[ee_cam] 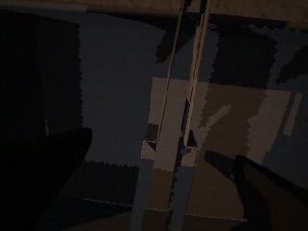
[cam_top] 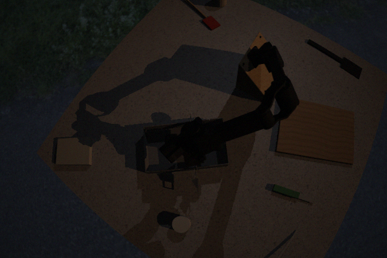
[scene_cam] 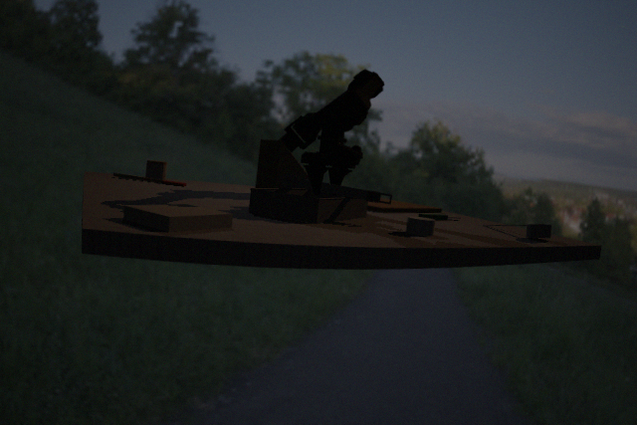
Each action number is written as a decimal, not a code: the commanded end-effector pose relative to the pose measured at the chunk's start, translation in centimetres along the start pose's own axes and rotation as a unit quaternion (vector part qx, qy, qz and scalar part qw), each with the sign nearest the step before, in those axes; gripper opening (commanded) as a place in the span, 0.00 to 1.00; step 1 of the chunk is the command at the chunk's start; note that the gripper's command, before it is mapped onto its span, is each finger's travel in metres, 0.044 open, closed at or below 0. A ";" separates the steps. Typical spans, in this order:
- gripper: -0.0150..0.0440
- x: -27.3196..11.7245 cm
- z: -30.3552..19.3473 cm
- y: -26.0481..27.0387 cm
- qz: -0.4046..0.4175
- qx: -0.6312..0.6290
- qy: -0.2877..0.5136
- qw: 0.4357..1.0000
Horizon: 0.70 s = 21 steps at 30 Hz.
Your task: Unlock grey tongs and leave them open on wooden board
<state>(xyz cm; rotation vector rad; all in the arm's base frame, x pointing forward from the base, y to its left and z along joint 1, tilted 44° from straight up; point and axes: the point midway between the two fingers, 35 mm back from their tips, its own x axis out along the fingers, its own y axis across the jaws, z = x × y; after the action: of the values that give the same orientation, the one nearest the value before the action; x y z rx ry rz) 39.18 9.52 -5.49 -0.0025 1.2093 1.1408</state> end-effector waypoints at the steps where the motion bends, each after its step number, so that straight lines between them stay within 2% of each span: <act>1: 1.00 0.9 -0.4 0.1 0.005 0.008 0.001 1.000; 15: 1.00 2.6 -0.5 0.2 0.006 0.008 0.001 1.000; 21: 0.73 2.3 -0.1 0.2 0.002 0.000 0.000 1.000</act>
<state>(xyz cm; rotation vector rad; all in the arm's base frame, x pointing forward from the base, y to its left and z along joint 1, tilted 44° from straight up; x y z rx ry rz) 38.72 11.09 -7.13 0.0016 1.2120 1.1441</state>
